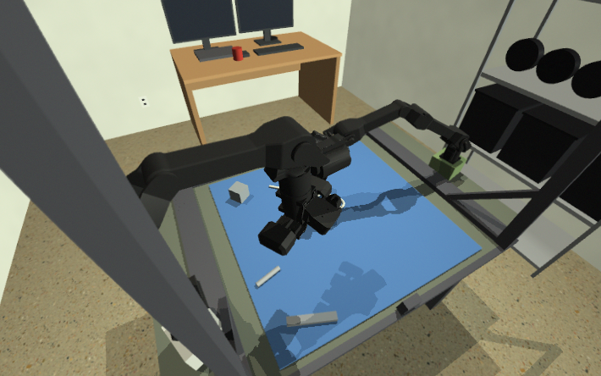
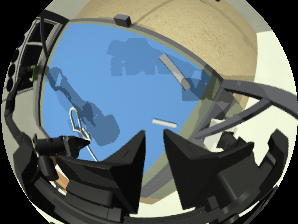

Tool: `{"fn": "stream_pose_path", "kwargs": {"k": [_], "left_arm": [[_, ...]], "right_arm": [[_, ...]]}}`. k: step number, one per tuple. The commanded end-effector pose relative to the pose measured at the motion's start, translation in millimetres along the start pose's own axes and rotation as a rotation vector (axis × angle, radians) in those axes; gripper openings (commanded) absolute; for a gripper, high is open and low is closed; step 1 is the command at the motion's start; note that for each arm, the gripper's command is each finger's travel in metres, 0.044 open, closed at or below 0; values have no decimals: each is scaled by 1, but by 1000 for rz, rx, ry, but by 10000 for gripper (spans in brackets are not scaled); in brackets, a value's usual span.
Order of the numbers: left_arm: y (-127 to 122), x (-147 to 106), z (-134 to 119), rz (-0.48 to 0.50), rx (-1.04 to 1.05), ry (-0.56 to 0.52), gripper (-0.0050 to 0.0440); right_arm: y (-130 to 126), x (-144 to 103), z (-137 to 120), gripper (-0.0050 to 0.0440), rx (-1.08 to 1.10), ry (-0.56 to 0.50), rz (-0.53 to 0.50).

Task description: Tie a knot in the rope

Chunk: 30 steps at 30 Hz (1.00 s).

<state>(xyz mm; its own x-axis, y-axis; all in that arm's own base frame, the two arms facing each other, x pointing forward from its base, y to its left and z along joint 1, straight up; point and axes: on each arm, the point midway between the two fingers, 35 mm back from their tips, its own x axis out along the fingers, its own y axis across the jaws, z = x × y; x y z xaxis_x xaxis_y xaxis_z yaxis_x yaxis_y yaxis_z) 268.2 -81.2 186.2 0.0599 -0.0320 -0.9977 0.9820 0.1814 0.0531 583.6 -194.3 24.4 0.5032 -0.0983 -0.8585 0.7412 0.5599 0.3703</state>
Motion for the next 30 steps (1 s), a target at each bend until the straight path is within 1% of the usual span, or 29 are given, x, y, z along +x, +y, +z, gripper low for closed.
{"fn": "stream_pose_path", "kwargs": {"k": [1, 8, 15, 20, 30], "left_arm": [[0, -6, 1, 14, 3, -13, 85], [0, -6, 1, 14, 3, -13, 85], [0, -6, 1, 14, 3, -13, 85], [0, -6, 1, 14, 3, -13, 85], [0, -6, 1, 14, 3, -13, 85]], "right_arm": [[16, -29, 16, 440, -3, -48, 36], [23, -50, 23, 440, -3, -68, 51], [26, -55, 25, 440, -3, -74, 56], [32, -72, 31, 440, -3, -93, 71], [32, -74, 31, 440, -3, -95, 73]]}}
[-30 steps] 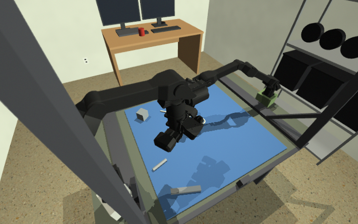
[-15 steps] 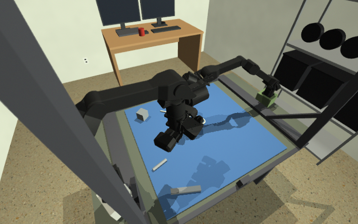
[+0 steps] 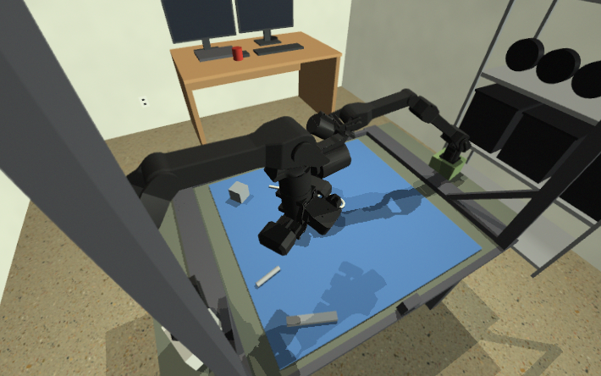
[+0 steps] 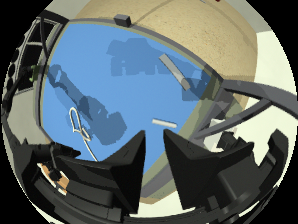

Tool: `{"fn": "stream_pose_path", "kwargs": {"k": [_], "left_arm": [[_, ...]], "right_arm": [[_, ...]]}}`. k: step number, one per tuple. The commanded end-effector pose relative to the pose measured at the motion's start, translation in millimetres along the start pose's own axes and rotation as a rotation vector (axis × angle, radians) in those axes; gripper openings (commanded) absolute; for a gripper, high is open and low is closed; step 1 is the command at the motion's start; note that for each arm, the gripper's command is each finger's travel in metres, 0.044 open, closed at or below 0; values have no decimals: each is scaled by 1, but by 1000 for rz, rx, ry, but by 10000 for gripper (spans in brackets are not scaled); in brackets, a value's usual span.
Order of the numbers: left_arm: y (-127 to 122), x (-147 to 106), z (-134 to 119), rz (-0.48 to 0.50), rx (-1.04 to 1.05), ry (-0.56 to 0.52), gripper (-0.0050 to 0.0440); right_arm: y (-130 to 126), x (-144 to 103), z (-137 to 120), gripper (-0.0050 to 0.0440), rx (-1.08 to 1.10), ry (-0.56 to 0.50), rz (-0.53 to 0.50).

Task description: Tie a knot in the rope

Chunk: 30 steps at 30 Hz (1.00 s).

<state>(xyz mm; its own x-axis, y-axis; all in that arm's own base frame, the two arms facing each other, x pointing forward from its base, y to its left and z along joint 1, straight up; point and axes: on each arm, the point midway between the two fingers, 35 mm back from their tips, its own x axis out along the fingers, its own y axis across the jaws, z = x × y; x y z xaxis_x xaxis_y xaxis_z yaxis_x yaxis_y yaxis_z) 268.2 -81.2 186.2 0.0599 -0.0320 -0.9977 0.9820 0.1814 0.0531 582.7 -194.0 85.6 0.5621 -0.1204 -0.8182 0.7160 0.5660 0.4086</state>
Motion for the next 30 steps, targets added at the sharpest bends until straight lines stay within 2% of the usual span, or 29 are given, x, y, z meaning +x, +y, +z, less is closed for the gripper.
{"fn": "stream_pose_path", "kwargs": {"k": [1, 8, 14, 16, 18, 19, 24, 30], "left_arm": [[0, -6, 1, 14, 3, -13, 85], [0, -6, 1, 14, 3, -13, 85], [0, -6, 1, 14, 3, -13, 85], [0, -6, 1, 14, 3, -13, 85], [0, -6, 1, 14, 3, -13, 85], [0, -6, 1, 14, 3, -13, 85], [0, -6, 1, 14, 3, -13, 85], [0, -6, 1, 14, 3, -13, 85]], "right_arm": [[11, -20, 11, 440, -1, -36, 27], [4, -26, 13, 272, 3, -29, 11], [-24, -52, 17, 128, 23, 2, -54], [-24, -52, 17, 128, 23, 2, -54], [-39, -66, 18, 85, 34, 20, -87], [-47, -74, 18, 85, 40, 30, -105], [-93, -121, 12, 85, 78, 94, -204], [-147, -186, -11, 85, 133, 189, -321]]}}
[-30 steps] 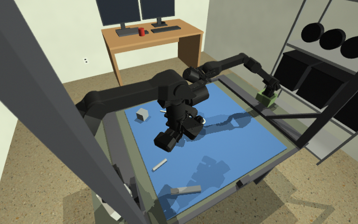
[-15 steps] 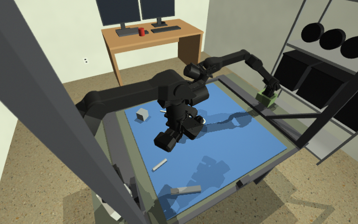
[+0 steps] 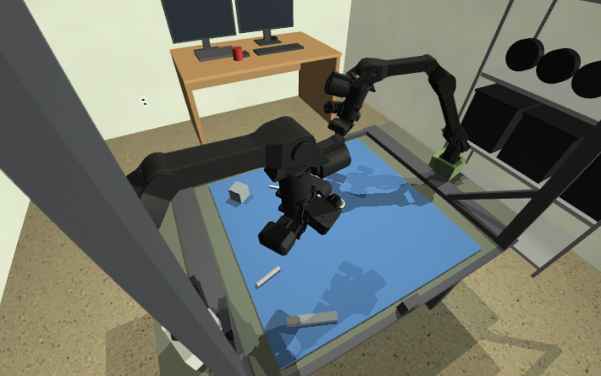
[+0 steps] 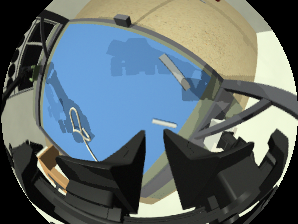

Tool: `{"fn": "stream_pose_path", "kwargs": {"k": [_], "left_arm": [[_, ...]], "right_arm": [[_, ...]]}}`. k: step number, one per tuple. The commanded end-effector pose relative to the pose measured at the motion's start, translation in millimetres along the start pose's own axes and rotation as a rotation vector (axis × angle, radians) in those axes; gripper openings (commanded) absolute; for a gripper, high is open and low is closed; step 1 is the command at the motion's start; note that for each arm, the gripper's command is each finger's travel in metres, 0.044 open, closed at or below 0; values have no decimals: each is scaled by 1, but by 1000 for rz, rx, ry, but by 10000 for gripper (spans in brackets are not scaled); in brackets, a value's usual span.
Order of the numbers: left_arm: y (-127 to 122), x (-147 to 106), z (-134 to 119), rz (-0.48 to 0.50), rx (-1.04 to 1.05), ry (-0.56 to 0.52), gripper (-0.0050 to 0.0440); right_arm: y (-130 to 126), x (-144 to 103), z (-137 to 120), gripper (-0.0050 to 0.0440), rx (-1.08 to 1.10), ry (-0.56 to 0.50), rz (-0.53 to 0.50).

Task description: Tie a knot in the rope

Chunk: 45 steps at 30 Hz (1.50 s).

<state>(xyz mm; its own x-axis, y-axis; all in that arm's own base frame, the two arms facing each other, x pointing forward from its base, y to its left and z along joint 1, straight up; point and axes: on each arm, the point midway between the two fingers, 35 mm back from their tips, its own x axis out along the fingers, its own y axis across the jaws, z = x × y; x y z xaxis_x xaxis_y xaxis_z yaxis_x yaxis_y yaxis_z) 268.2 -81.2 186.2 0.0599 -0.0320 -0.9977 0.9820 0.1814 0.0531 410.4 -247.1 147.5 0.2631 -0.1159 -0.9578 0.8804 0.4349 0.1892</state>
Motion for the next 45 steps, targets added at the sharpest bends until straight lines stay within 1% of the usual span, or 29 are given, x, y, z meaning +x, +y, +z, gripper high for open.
{"fn": "stream_pose_path", "kwargs": {"k": [1, 3, 6, 9, 12, 16, 30, 34, 35, 37, 40, 45], "left_arm": [[0, -6, 1, 14, 3, -13, 85], [0, -6, 1, 14, 3, -13, 85], [0, -6, 1, 14, 3, -13, 85], [0, -6, 1, 14, 3, -13, 85], [0, -6, 1, 14, 3, -13, 85], [0, -6, 1, 14, 3, -13, 85], [0, -6, 1, 14, 3, -13, 85], [0, -6, 1, 14, 3, -13, 181], [0, -6, 1, 14, 3, -13, 157], [0, -6, 1, 14, 3, -13, 157], [2, -5, 1, 15, 0, -14, 85], [16, -2, 1, 19, -21, -17, 85]], "right_arm": [[-43, -43, -17, 85, 29, 35, -54], [-43, -43, -17, 85, 29, 35, -54], [-72, -62, -34, 85, 52, 83, -100], [-95, -77, -50, 85, 72, 125, -136], [-112, -89, -64, 85, 87, 158, -161], [-124, -98, -75, 85, 98, 184, -180], [-128, -101, -78, 85, 102, 193, -186], [-128, -101, -78, 85, 102, 193, -186], [-128, -101, -78, 85, 102, 193, -186], [-128, -101, -78, 85, 102, 193, -186], [-128, -101, -78, 85, 102, 193, -186], [-128, -101, -78, 85, 102, 193, -186]]}}
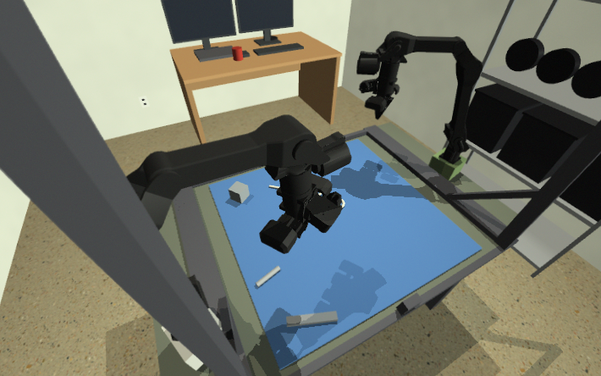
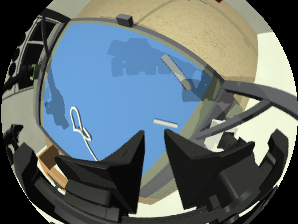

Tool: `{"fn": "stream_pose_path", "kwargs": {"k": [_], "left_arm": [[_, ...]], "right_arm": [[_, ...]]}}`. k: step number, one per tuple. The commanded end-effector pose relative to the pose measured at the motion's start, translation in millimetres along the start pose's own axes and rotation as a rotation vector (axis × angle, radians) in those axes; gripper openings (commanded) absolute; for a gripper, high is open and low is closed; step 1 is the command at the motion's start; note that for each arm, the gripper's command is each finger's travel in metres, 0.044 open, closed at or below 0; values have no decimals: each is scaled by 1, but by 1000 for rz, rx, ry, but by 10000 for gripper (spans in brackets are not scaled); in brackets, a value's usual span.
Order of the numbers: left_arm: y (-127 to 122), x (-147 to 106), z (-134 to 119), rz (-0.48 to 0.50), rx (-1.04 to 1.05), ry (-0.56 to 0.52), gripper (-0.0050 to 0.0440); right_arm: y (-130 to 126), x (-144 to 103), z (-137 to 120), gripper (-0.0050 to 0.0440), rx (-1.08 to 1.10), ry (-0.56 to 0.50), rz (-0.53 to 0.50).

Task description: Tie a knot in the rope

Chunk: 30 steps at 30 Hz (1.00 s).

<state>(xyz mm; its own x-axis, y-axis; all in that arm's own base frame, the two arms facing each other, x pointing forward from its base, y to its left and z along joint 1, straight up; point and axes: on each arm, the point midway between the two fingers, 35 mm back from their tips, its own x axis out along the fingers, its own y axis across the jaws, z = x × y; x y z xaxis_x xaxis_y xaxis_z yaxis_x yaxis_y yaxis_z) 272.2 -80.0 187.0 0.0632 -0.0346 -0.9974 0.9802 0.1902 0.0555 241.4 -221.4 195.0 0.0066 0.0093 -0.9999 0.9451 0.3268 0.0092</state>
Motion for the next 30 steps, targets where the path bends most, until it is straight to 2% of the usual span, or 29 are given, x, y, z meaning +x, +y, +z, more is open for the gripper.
{"fn": "stream_pose_path", "kwargs": {"k": [1, 7, 9, 14, 24, 26, 30], "left_arm": [[17, 0, 2, 18, -20, -15, 85], [65, 16, -2, 34, -92, -27, 85], [65, 16, -2, 34, -92, -27, 85], [120, 40, -14, 53, -177, -29, 85], [222, 110, -63, 90, -361, -6, 85], [222, 110, -63, 90, -361, -6, 85], [247, 139, -85, 101, -420, 2, 85]], "right_arm": [[-1, -8, -1, 85, -2, -22, 9], [-1, -8, -1, 85, -2, -22, 9], [-1, -8, -1, 85, -2, -22, 9], [-1, -8, -1, 85, -2, -22, 9], [-1, -8, -1, 85, -2, -22, 9], [-1, -8, -1, 85, -2, -22, 9], [-1, -8, -1, 85, -2, -22, 9]]}}
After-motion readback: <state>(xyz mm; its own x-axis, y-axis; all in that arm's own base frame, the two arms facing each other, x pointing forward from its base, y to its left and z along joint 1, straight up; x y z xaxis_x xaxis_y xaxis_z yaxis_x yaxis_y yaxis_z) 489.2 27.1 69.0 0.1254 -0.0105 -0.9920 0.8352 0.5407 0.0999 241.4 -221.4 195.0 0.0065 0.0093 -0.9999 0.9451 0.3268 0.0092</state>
